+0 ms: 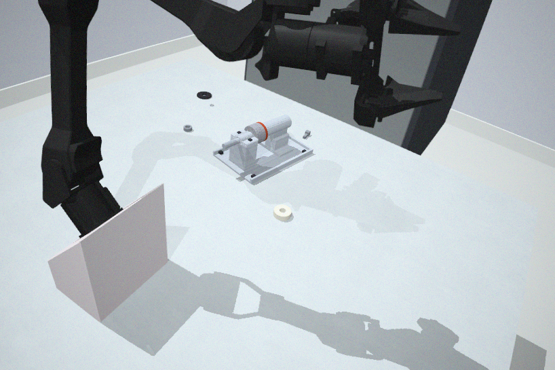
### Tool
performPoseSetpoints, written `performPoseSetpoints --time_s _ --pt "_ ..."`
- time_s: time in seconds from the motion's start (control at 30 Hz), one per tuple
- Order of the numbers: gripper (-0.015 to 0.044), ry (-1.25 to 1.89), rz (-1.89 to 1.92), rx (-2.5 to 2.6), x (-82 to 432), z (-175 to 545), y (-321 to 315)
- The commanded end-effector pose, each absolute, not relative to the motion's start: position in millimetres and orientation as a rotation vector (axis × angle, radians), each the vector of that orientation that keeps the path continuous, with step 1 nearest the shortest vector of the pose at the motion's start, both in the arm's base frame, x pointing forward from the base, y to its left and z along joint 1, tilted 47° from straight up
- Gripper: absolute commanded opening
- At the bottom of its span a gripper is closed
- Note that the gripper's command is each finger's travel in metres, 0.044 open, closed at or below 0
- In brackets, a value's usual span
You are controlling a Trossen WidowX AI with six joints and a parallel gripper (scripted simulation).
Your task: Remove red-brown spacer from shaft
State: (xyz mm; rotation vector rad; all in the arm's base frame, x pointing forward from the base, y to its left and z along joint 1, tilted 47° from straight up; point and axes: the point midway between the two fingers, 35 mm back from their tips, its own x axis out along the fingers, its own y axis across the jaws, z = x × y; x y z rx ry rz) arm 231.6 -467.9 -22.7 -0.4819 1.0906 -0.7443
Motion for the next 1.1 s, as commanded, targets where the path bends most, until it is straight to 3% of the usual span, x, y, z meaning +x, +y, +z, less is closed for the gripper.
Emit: performPoseSetpoints --time_s 0.0,0.27,0.53,0.77,1.07 --pt "0.044 1.078 -0.53 -0.646 278 -17 -424" --pt "0.044 0.952 -0.062 -1.041 360 -2 -308" --pt "0.044 0.692 0.38 -1.437 400 11 -173" --pt "0.044 0.336 0.728 -1.768 395 21 -51" --pt "0.044 -0.235 1.04 -2.087 344 30 77"
